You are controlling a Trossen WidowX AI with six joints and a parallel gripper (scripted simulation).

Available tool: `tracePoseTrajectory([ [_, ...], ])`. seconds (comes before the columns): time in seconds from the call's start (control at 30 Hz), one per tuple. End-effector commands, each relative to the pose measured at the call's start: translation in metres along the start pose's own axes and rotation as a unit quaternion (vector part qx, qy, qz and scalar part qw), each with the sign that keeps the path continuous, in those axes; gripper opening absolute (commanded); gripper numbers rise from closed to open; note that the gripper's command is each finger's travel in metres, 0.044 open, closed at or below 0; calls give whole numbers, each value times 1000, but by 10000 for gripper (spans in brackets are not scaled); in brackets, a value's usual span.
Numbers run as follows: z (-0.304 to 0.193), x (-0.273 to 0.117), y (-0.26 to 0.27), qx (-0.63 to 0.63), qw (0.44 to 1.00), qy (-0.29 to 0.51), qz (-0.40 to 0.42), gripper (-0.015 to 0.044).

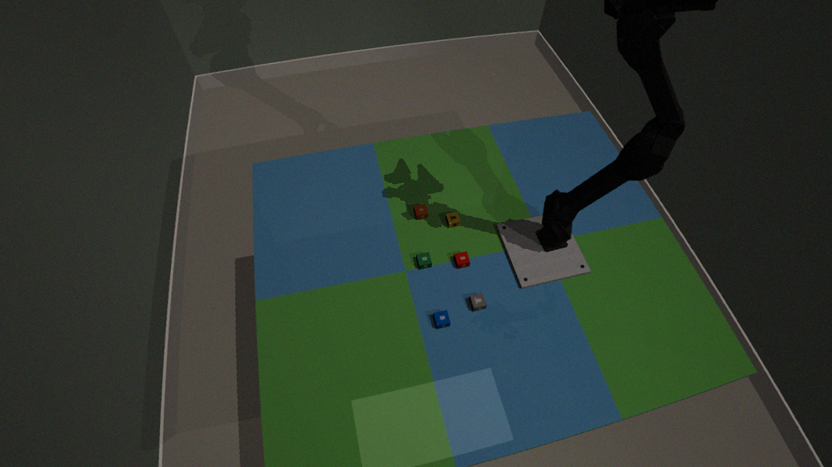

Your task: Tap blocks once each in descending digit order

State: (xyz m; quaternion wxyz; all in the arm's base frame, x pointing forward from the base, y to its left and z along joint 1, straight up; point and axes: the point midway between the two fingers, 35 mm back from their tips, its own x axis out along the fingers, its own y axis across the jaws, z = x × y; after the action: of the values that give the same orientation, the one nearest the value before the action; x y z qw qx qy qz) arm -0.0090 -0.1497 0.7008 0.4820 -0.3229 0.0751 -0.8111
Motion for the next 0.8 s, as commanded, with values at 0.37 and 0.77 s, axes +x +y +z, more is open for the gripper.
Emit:
tracePoseTrajectory([
  [0.37,45,-18,180,-100,971,-129,175,400],
  [0.77,6,-96,374,-187,861,-147,449,400],
])
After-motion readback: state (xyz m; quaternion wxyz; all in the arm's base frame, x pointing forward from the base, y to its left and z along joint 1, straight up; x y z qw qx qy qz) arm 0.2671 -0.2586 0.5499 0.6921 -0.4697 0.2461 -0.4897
